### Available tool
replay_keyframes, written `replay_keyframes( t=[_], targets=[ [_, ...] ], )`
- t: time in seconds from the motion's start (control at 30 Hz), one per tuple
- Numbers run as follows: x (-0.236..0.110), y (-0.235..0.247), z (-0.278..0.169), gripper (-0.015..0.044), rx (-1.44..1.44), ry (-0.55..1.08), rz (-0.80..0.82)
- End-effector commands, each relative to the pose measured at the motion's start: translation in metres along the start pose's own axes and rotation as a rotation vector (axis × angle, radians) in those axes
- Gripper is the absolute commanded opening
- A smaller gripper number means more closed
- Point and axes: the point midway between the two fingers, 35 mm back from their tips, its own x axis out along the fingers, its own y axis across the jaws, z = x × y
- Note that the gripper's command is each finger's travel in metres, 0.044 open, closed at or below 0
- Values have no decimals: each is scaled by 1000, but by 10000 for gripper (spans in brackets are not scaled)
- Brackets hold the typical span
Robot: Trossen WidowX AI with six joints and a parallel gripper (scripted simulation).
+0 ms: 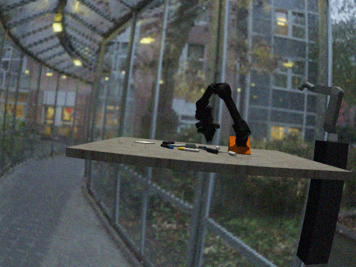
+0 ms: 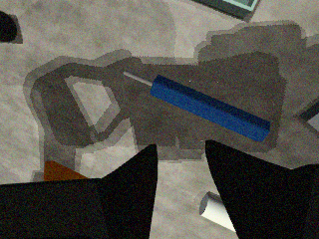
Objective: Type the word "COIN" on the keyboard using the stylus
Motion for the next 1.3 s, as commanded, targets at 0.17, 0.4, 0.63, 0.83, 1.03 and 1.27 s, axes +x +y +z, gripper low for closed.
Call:
replay_keyframes(
  t=[0.17, 0.4, 0.63, 0.83, 1.03, 1.27],
  targets=[
    [-12, -3, 10, 150, -884, -309, 104],
    [-16, -4, 12, 150, -1132, -391, 69],
    [-16, -4, 12, 150, -1132, -391, 69],
    [-15, -4, 12, 150, -1132, -391, 69],
    [-15, -4, 12, 150, -1132, -391, 69],
    [-9, -5, 12, 150, -1132, -391, 69]
  ],
)
